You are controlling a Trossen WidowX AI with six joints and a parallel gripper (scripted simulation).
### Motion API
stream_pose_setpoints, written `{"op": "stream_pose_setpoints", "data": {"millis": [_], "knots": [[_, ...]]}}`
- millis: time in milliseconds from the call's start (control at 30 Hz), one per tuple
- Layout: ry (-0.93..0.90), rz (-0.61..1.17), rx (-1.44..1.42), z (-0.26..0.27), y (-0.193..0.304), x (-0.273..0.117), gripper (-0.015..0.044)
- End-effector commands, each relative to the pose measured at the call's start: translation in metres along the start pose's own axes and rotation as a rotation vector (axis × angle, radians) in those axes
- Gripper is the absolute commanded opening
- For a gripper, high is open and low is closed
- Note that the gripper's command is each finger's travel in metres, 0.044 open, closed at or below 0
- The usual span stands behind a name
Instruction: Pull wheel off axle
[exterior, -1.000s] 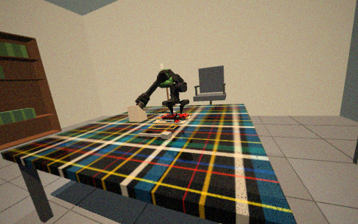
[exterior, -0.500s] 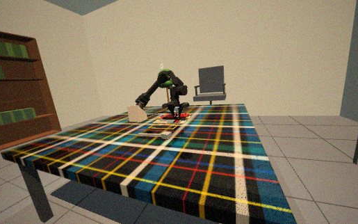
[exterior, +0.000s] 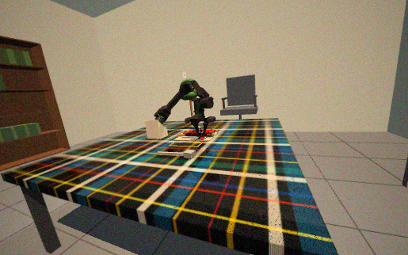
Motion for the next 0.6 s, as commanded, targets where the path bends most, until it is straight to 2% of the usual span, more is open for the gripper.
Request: {"op": "stream_pose_setpoints", "data": {"millis": [0,567], "knots": [[0.002,0.000,-0.003,0.0000,0.0004,-0.0014,0.0000],[0.002,0.000,-0.002,0.0002,0.0001,-0.0070,0.0000]]}}
Point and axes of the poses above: the point midway between the two fingers, 35 mm back from their tips, its own x axis out along the fingers, its own z axis across the jaws, y = z × x, the point moved 10 cm from there along -x, back along the fingers, and after that the axes turned 4 degrees about -x, right-handed, at the moved point
